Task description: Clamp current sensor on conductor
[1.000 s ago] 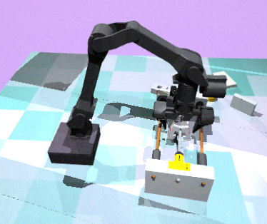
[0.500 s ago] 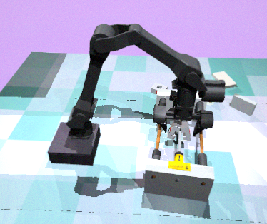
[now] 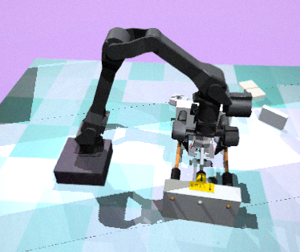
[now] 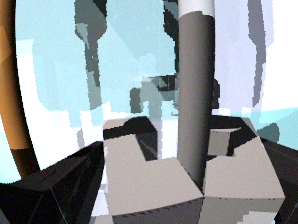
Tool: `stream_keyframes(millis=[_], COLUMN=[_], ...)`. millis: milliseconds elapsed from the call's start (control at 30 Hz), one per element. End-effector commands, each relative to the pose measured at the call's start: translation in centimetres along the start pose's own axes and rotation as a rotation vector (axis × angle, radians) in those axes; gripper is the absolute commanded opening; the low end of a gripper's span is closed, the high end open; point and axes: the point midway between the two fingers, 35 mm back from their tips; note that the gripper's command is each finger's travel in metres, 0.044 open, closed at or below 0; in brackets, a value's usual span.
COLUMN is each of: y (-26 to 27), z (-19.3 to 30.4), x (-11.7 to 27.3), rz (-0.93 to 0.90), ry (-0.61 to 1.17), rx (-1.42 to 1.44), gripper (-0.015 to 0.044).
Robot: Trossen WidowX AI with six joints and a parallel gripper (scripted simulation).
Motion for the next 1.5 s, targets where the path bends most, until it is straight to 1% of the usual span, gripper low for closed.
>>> stream_keyframes(millis=[0, 400, 767, 1467], y=[0.00, 0.00, 0.00, 0.00], z=[0.00, 0.00, 0.00, 0.00], x=[0.04, 0.04, 0.04, 0.04], rz=[0.000, 0.000, 0.000, 0.000], ry=[0.000, 0.000, 0.000, 0.000], rx=[0.000, 0.000, 0.000, 0.000], gripper=[0.0367, 0.0287, 0.0000, 0.0000])
Point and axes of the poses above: the point midway between the two fingers, 35 mm back from their tips, its own x axis back along the fingers, its own y axis across the jaws, z = x × y, and after that the axes turned 7 degrees about -x, right-handed
